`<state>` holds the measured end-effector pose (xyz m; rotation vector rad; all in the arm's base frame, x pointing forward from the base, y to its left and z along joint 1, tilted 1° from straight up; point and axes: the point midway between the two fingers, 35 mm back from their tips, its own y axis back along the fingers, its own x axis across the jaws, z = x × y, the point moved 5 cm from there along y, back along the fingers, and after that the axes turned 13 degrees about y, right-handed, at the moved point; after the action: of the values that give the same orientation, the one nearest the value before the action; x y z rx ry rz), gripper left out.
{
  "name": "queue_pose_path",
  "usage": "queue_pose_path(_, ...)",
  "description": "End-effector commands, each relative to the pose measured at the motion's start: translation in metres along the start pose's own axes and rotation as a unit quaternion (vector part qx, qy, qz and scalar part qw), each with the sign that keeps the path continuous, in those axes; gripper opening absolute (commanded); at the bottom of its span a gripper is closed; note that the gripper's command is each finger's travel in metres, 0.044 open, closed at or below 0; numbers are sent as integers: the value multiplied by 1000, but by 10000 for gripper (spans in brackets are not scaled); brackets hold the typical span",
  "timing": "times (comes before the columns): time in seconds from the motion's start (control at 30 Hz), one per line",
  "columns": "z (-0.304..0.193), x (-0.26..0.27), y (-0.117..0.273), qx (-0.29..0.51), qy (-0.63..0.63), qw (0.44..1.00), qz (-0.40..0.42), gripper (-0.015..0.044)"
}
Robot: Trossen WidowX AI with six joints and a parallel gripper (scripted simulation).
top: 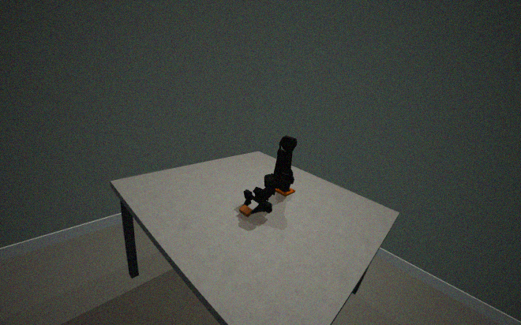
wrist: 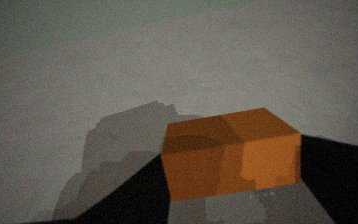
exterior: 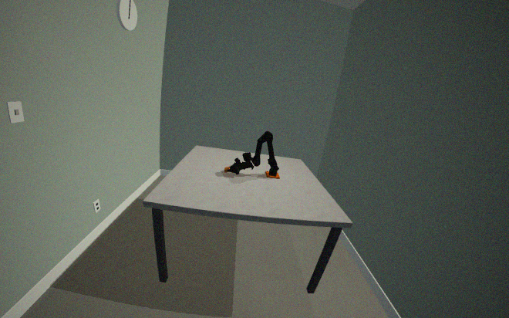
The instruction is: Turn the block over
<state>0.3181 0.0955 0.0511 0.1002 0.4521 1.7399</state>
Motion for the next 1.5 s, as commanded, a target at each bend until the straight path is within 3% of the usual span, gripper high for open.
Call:
queue_pose_path(0.0,1,-1,0,-3,2,1000,-3,0)
queue_pose_path(0.1,1,-1,0,-3,2,1000,-3,0)
queue_pose_path(0.67,1,-1,0,-3,2,1000,-3,440)
queue_pose_path(1.47,1,-1,0,-3,2,1000,-3,440)
